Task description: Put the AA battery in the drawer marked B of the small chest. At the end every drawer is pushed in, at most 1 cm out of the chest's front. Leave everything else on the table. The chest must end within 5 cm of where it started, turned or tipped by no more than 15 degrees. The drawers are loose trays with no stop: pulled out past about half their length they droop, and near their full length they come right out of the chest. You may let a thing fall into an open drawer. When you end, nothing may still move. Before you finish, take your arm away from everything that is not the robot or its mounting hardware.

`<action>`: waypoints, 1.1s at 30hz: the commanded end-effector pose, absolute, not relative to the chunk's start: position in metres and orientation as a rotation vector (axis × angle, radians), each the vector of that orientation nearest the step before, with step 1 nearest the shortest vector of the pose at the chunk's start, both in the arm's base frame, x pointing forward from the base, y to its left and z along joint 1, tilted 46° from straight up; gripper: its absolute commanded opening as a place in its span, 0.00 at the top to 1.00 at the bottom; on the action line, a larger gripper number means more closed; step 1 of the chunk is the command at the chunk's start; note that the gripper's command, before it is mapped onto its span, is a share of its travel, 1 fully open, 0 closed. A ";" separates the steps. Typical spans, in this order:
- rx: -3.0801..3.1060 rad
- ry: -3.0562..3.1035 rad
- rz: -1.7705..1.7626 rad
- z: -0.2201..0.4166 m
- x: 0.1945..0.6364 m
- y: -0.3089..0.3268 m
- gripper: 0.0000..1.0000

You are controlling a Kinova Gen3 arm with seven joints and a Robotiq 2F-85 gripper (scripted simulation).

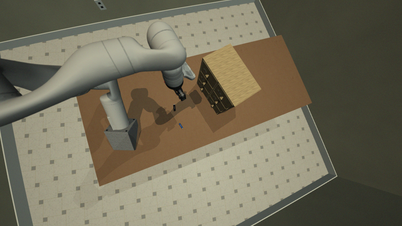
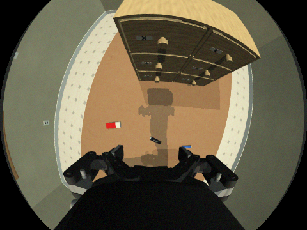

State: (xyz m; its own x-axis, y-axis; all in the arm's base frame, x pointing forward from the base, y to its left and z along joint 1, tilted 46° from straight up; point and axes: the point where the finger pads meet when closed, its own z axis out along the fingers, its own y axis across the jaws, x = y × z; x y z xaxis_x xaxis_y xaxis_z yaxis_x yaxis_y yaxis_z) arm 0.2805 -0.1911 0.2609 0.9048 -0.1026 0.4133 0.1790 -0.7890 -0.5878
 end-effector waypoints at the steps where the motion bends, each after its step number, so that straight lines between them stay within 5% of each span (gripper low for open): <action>1: -2.409 -0.031 -0.582 0.261 0.274 -0.201 0.00; 33: -2.379 0.008 -0.693 0.257 0.277 -0.203 0.00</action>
